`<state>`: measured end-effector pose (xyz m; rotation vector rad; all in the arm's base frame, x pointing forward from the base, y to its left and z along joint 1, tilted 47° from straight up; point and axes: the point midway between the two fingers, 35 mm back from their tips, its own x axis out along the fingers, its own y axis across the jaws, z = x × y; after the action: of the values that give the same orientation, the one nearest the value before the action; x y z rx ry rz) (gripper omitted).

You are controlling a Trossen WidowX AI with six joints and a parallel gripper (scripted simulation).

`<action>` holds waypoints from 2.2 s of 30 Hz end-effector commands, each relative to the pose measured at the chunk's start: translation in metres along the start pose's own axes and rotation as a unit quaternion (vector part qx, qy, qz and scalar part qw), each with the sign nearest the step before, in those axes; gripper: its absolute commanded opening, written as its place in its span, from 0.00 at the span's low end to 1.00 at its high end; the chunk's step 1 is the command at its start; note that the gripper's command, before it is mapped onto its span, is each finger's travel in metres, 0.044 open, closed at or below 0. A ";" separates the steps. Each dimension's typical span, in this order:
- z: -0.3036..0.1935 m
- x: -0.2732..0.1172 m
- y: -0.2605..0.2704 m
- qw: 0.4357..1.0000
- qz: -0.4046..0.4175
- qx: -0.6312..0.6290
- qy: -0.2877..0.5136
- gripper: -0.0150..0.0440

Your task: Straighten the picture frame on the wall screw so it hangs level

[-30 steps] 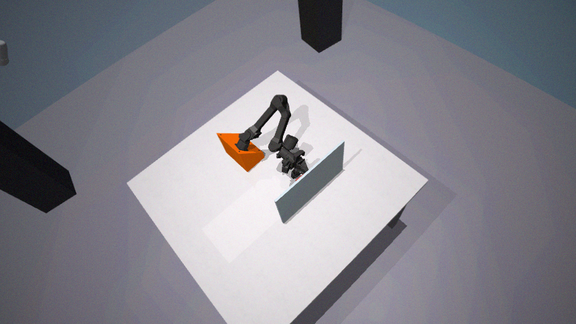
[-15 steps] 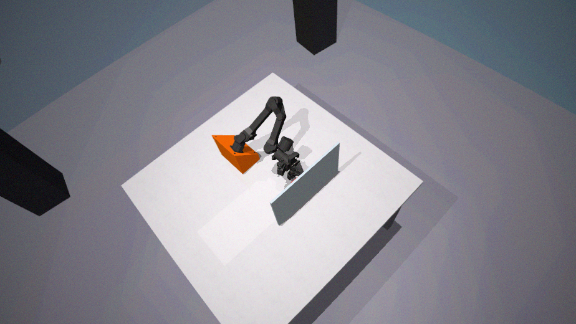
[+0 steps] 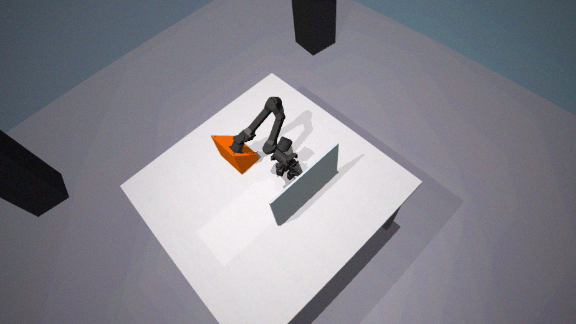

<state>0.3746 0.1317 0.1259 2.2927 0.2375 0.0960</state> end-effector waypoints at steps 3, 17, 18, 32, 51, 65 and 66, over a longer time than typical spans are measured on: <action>0.000 0.000 0.000 1.000 -0.001 0.019 0.001 0.25; 0.000 0.000 0.000 0.999 -0.001 0.050 0.001 0.25; 0.000 0.000 0.000 0.998 -0.001 0.057 0.001 0.25; 0.000 0.000 0.000 0.999 0.000 0.049 0.000 0.69; 0.003 -0.084 0.021 0.986 -0.006 -0.165 -0.002 0.69; 0.009 -0.116 0.110 0.983 -0.004 -0.185 -0.002 0.69; 0.009 -0.119 0.112 0.982 -0.004 -0.186 -0.002 0.69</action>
<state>0.2881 0.0419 0.1858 1.9366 0.2148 0.1032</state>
